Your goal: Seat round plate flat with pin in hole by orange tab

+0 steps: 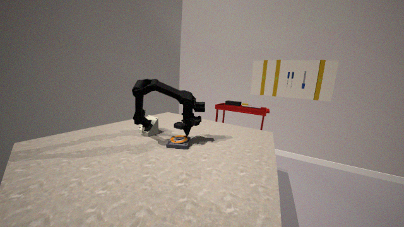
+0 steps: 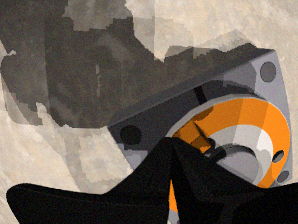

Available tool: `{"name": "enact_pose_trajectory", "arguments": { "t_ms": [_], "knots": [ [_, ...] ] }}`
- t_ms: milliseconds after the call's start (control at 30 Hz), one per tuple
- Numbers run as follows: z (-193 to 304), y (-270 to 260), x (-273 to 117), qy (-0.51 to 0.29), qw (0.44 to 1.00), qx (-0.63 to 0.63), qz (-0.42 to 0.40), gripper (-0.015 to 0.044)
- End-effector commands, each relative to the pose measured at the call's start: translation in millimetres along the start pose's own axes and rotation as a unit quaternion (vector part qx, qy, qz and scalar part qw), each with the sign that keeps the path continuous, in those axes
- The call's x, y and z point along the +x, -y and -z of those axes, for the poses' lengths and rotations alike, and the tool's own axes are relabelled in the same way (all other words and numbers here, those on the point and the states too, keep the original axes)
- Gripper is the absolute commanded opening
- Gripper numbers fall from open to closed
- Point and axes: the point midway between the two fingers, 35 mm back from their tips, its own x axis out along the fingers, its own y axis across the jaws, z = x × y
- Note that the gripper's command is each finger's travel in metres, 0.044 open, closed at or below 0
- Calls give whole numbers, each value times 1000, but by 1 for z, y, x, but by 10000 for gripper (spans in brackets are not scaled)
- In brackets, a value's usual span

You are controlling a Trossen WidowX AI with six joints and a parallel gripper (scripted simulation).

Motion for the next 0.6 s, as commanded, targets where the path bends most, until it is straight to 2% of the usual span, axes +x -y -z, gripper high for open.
{"name": "enact_pose_trajectory", "arguments": {
  "t_ms": [0, 567],
  "knots": [
    [-3, 4, 2, -2, 1000, -1, 2, 0],
    [-13, 13, 0, -2, 1000, -1, 2, 0]
  ]
}}
